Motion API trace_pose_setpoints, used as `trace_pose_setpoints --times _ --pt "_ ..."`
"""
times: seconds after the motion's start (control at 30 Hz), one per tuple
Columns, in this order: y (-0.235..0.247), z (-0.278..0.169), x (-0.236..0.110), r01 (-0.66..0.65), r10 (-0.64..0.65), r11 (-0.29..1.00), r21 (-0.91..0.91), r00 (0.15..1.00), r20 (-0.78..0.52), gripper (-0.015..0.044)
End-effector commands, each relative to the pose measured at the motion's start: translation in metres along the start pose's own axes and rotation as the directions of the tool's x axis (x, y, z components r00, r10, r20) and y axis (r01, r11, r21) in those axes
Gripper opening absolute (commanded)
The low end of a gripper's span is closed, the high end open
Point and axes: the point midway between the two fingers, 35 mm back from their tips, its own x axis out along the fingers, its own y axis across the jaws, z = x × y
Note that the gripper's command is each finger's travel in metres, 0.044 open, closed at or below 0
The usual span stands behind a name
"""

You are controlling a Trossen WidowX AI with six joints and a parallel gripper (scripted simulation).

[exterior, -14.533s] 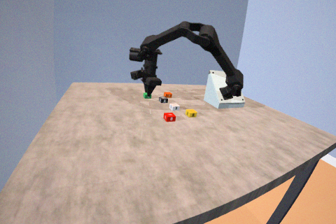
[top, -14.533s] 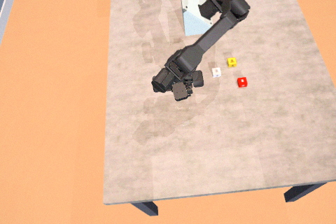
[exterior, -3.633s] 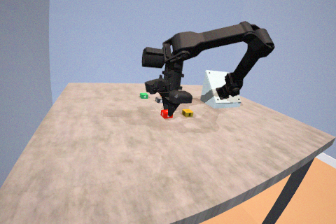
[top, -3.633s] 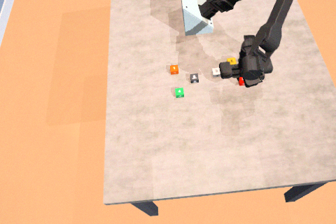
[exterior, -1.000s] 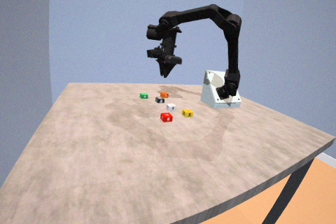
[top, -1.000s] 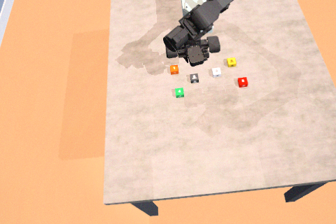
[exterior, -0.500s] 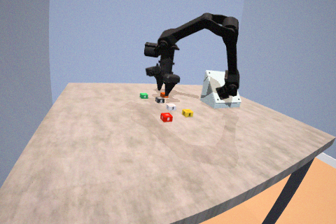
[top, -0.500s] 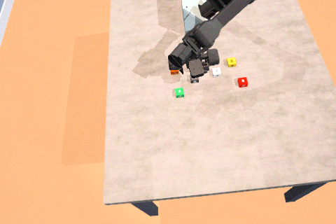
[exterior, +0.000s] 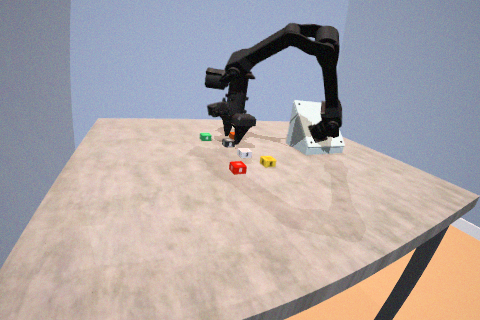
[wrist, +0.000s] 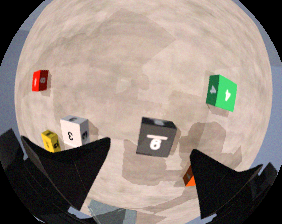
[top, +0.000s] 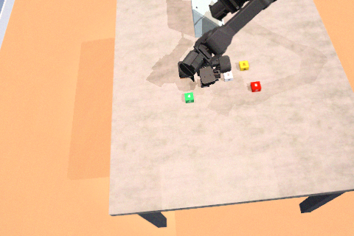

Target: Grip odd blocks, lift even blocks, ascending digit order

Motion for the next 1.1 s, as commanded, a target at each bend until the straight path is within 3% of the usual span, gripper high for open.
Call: trace_pose_setpoints --times 0.0,0.07,0.43,1.0,1.07 --pt "0.0009 -0.0027 0.0098 -0.012 0.012 1.0 0.01 1.0 -0.008 0.04" --pt "0.0009 -0.0028 0.0108 -0.012 0.012 1.0 0.01 1.0 -0.008 0.04" --pt "0.0009 -0.0028 0.0108 -0.012 0.012 1.0 0.01 1.0 -0.008 0.012" --pt "0.0009 -0.0028 0.0108 -0.012 0.012 1.0 0.01 1.0 -0.008 0.012" --pt "0.0009 -0.0028 0.0108 -0.012 0.012 1.0 0.01 1.0 -0.008 0.0173"
